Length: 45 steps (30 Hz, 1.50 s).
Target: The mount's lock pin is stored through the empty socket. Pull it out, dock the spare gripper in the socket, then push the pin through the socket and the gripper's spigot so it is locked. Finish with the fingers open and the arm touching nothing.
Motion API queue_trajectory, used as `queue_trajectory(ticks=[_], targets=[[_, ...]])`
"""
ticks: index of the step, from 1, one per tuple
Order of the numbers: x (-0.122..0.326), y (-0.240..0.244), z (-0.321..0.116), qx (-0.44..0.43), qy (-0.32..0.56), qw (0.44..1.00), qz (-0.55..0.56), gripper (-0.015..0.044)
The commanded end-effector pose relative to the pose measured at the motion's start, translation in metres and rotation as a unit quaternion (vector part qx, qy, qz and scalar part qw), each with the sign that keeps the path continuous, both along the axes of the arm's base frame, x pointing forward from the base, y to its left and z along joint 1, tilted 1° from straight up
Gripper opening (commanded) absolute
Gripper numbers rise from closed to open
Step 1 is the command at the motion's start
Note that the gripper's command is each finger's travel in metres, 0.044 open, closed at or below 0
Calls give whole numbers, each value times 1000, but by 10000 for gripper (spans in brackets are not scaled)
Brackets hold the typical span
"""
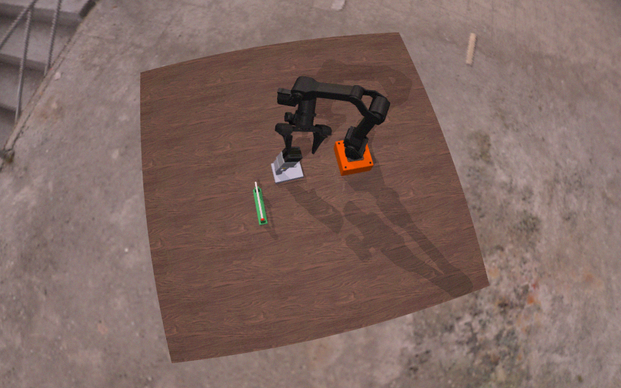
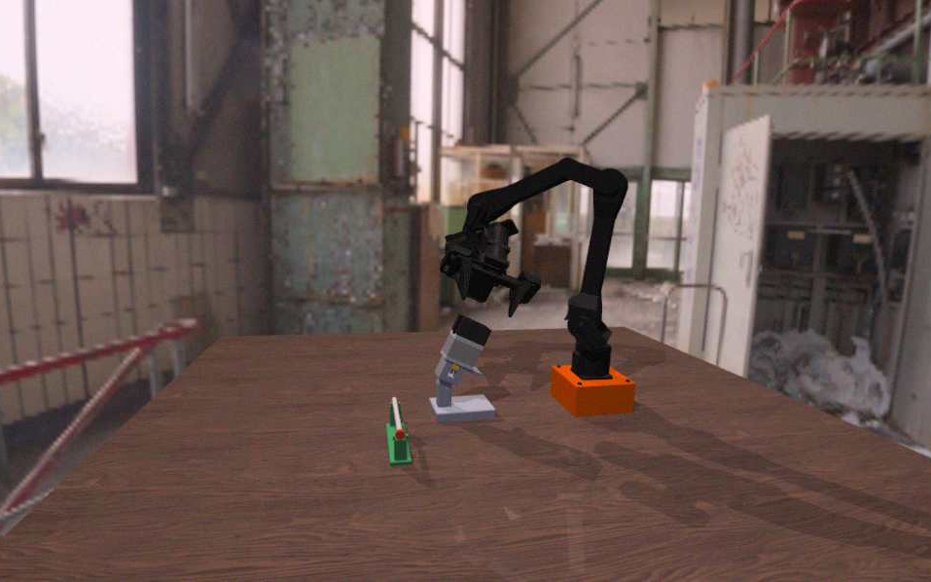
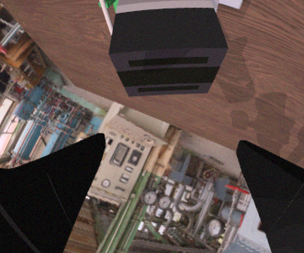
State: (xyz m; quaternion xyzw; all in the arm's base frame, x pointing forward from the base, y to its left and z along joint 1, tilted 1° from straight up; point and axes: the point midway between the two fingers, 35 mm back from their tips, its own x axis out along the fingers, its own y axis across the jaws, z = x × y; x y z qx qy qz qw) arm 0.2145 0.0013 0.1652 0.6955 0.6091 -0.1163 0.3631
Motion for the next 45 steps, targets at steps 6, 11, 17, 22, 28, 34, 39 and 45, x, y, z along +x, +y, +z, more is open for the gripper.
queue_trajectory(ticks=[6,11,17,22,28,34,39,45], targets=[[0,1,20,1,2,1000,-1,440],[0,2,29,-6,-3,1000,-11,440],[-1,3,32,-11,-5,1000,-14,440],[0,17,31,-18,-2,1000,-14,361],[-5,74,36,-19,-4,1000,-18,204],[-12,97,40,-5,-7,1000,-17,180],[13,94,39,-109,-105,983,107,180],[58,92,31,-252,-241,867,357,180]])
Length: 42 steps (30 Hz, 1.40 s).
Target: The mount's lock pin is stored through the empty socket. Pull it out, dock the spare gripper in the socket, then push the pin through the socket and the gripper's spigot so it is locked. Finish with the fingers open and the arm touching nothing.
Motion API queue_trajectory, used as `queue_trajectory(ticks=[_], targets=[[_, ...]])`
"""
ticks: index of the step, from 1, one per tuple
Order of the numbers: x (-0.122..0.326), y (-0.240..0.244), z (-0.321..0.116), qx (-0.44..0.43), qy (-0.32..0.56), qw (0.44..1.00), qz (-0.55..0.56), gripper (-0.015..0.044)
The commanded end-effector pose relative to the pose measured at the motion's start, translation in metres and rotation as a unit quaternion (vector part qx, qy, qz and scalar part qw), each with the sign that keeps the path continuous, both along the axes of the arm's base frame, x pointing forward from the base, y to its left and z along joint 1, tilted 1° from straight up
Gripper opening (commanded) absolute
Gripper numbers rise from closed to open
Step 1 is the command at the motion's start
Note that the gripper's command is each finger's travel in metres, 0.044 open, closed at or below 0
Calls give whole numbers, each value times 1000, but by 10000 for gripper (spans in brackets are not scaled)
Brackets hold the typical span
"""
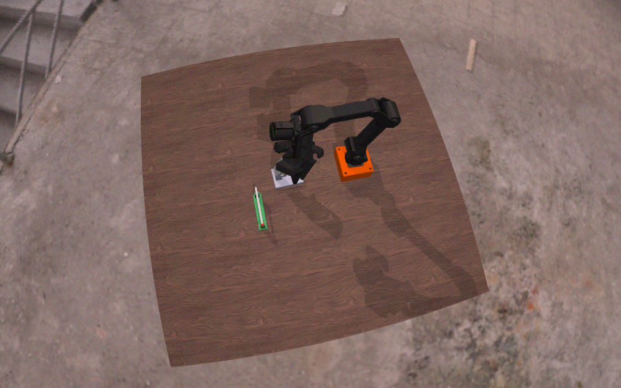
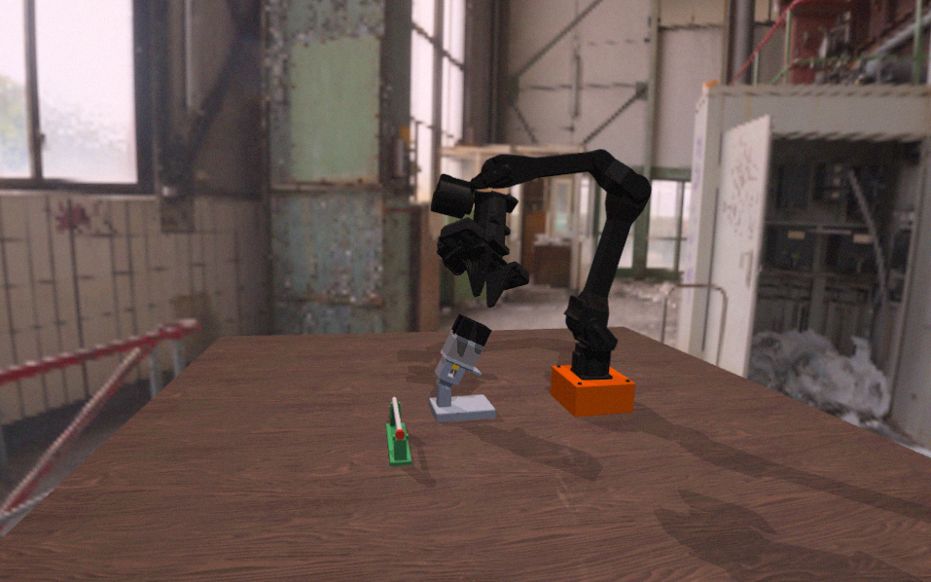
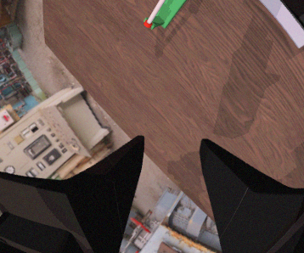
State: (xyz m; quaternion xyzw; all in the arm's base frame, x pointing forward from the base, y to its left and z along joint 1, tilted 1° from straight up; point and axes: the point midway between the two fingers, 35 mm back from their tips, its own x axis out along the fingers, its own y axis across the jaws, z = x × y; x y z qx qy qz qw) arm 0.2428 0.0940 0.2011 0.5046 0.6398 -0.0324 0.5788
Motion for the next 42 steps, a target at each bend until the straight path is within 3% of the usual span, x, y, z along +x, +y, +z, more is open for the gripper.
queue_trajectory(ticks=[1,5,10,22,42], targets=[[37,0,-8,-131,-102,961,221,180],[68,3,-19,-215,-160,870,414,180],[104,11,-37,-274,-197,690,640,180],[148,34,-71,-257,-176,315,897,180],[150,36,-85,-254,-174,302,902,180]])
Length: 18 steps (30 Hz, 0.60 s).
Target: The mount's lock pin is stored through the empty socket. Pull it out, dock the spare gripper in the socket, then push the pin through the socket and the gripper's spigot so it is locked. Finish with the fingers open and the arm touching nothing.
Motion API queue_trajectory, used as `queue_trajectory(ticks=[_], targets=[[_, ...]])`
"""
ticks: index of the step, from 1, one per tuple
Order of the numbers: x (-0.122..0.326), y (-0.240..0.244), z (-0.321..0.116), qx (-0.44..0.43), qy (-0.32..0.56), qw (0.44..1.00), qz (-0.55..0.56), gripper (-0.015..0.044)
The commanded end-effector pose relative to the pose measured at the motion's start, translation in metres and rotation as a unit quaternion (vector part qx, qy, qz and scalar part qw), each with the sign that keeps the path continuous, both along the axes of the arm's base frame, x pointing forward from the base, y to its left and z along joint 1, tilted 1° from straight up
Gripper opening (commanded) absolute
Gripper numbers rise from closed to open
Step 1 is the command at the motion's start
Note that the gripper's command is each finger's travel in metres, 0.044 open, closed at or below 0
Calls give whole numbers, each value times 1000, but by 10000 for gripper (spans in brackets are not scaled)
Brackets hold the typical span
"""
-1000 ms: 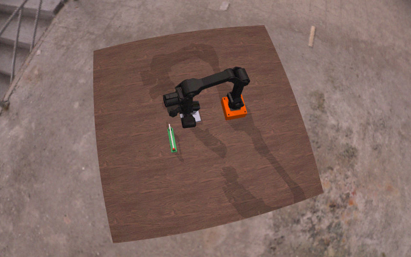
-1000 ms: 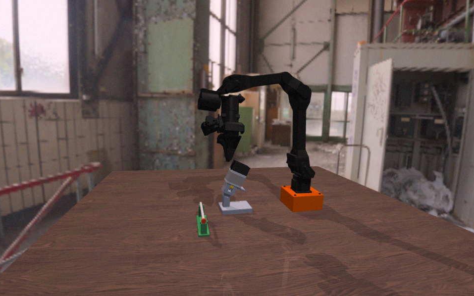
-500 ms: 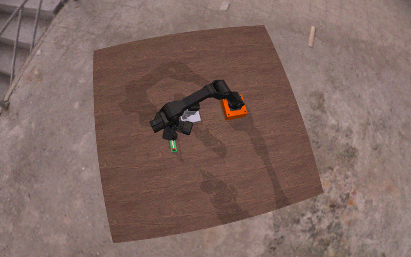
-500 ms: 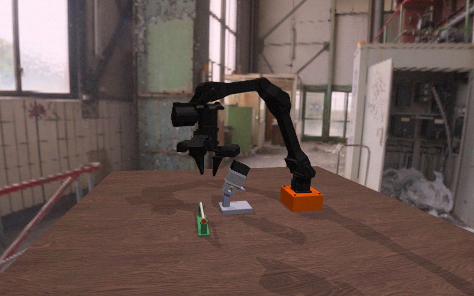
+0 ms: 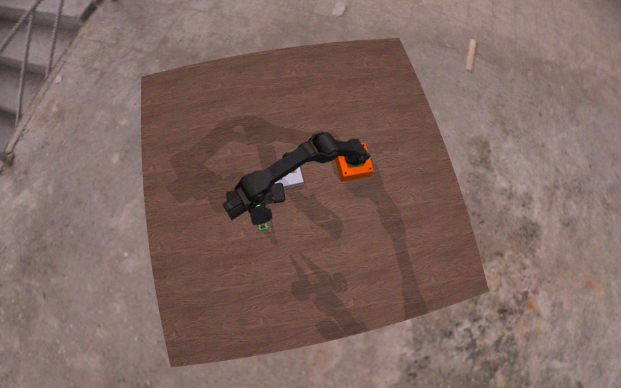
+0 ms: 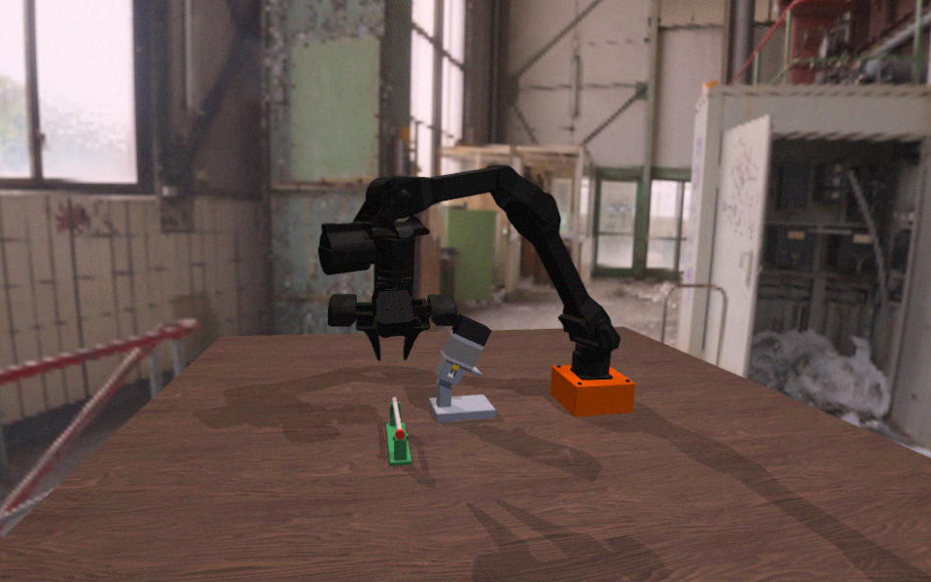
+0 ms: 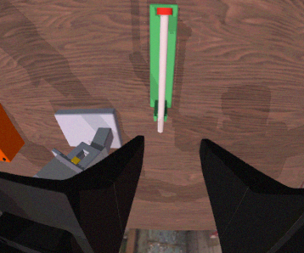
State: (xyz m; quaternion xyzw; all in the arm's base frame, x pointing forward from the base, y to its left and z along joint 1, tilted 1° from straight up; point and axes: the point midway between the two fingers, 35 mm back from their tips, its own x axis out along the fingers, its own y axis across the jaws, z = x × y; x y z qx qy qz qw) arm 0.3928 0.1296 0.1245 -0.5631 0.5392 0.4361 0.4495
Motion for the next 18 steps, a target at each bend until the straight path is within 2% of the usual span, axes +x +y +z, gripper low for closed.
queue_trajectory(ticks=[1,11,18], targets=[[1,1,-13,-4,3,1000,5,180],[-2,3,-65,-4,3,1000,5,180],[-2,3,-72,-4,3,1000,5,180]])
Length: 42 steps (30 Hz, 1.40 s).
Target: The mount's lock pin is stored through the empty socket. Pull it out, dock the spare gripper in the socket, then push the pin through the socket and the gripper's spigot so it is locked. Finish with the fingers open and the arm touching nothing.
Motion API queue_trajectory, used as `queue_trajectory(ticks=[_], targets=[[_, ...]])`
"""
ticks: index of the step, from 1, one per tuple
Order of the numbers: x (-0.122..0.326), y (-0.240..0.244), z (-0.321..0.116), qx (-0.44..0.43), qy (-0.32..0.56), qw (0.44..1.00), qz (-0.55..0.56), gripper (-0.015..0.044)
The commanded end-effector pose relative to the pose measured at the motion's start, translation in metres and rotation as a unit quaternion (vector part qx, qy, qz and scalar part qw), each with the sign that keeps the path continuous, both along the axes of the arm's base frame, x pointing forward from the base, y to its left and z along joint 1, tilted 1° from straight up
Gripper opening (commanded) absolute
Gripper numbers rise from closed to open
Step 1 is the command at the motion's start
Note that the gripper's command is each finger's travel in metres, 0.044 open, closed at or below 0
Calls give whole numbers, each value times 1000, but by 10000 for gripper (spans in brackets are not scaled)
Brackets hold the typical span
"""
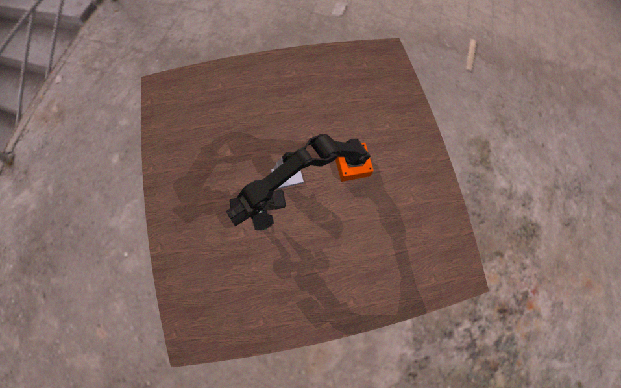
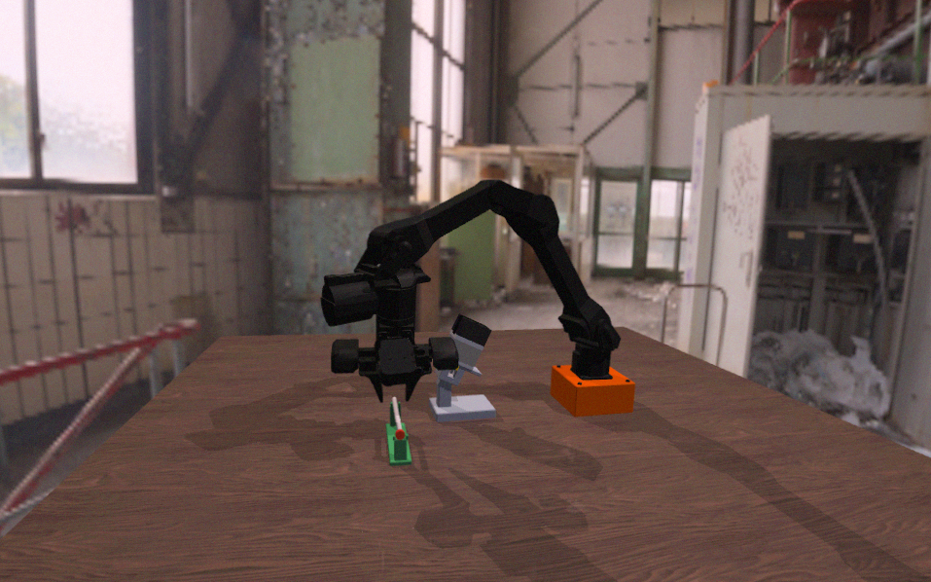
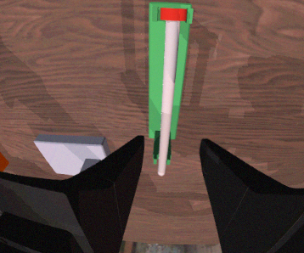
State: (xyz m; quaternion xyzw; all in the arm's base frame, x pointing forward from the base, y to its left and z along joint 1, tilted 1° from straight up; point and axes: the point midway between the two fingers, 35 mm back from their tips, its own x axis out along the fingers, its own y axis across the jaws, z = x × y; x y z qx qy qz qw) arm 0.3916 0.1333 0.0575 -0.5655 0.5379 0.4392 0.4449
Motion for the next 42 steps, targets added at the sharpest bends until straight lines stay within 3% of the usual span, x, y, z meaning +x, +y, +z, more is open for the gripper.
queue_trajectory(ticks=[1,36,42], targets=[[0,0,-7,-2,0,1000,0,180],[-2,1,-59,-2,1,1000,0,180],[-2,1,-59,-2,1,1000,0,23]])
